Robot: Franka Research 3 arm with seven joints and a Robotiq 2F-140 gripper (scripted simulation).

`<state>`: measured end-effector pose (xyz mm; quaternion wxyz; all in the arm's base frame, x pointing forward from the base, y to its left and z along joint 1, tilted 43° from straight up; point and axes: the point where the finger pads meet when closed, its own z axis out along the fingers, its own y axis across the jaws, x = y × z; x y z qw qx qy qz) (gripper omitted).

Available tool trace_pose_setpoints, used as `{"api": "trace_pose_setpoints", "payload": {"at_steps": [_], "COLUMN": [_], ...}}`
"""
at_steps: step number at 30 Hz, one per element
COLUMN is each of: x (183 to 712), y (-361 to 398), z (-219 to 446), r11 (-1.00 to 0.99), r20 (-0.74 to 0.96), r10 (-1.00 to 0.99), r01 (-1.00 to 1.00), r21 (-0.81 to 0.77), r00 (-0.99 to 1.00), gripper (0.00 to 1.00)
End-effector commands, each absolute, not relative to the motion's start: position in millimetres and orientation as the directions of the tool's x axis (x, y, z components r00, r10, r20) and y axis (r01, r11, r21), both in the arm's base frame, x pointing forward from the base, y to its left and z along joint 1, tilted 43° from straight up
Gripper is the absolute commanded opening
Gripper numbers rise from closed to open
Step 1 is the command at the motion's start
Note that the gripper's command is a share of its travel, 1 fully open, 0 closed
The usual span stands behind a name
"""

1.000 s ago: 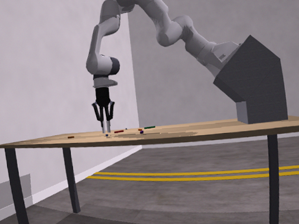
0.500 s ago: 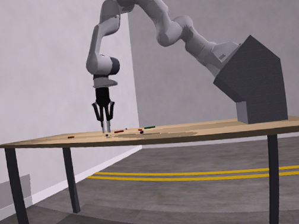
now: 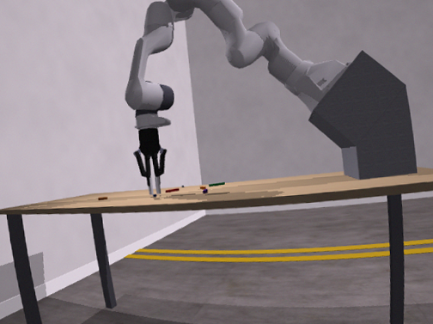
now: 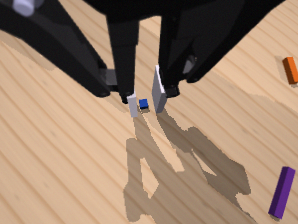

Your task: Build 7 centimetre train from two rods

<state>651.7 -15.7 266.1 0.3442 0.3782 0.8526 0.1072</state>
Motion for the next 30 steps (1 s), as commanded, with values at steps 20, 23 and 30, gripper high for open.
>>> {"api": "trace_pose_setpoints", "payload": {"at_steps": [20, 23, 30], "x": [659.4, 659.4, 659.4], "y": [-16.6, -16.6, -16.6], "z": [261.2, 261.2, 261.2], "r11": [0.687, 0.687, 0.687], "r20": [-0.508, -0.508, -0.508], "r10": [0.722, 0.722, 0.722], "r01": [0.572, 0.572, 0.572], "r21": [0.447, 0.447, 0.447], "r00": [-0.47, -0.47, -0.47], "gripper": [0.23, 0.23, 0.23]}}
